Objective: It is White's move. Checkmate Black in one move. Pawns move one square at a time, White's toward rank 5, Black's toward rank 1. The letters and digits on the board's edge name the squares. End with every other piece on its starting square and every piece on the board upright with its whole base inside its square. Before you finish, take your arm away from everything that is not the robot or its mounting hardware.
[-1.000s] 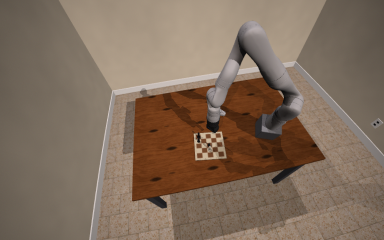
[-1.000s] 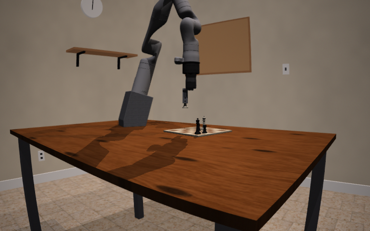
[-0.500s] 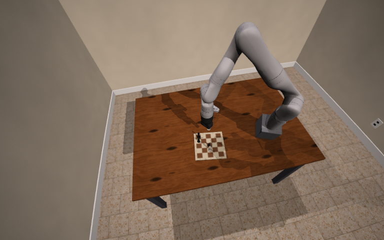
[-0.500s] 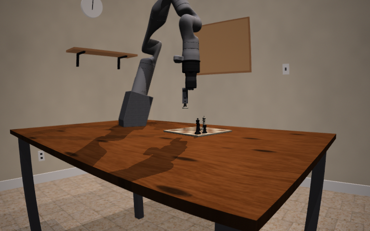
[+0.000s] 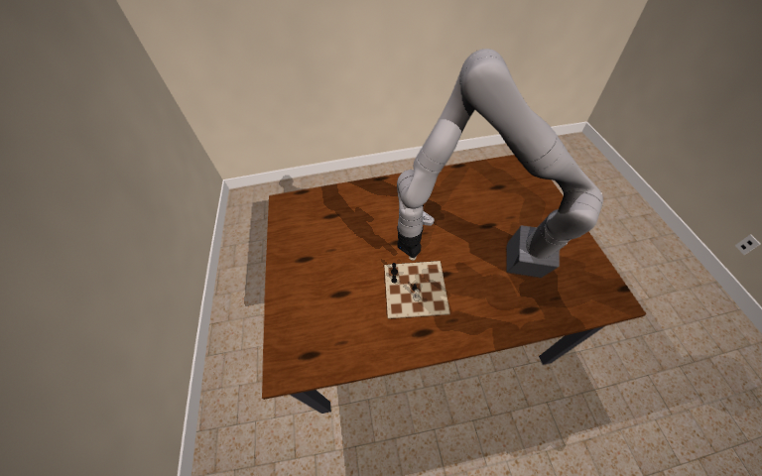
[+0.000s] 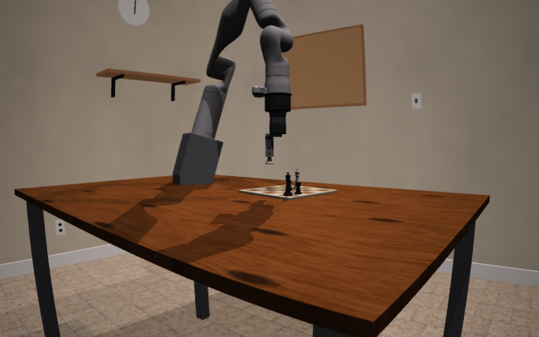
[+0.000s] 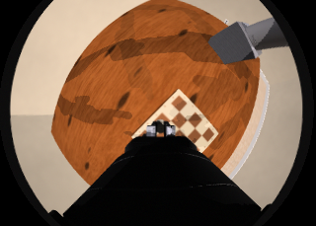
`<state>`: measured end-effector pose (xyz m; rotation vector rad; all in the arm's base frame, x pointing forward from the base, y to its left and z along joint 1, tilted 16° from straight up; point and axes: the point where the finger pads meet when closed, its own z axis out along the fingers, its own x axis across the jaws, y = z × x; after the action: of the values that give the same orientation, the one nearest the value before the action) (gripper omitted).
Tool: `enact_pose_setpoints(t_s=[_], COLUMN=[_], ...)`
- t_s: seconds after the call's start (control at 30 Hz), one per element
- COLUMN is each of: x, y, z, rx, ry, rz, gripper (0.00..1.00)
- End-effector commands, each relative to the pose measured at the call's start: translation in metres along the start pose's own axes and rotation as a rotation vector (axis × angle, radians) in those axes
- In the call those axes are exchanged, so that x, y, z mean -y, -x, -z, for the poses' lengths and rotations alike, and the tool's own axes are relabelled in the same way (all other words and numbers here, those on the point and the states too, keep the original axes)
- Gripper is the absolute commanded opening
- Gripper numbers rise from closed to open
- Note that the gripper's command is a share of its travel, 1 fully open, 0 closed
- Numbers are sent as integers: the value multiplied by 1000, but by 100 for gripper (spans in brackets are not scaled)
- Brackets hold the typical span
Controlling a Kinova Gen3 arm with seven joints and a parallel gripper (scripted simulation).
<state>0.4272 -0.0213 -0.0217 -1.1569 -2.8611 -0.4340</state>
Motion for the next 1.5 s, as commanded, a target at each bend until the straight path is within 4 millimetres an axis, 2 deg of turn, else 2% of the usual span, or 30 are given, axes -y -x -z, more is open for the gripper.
enact_pose_setpoints(t_s=[0.0,0.53,0.77,1.47], x=[0,0,0,0], y=[-5,-6,-6,-6], z=[-10,-74,-79,-79], rx=[-13,-13,-13,-13], ry=[-4,-4,-4,-4], rz=[5,5,5,5], gripper=[0,0,0,0])
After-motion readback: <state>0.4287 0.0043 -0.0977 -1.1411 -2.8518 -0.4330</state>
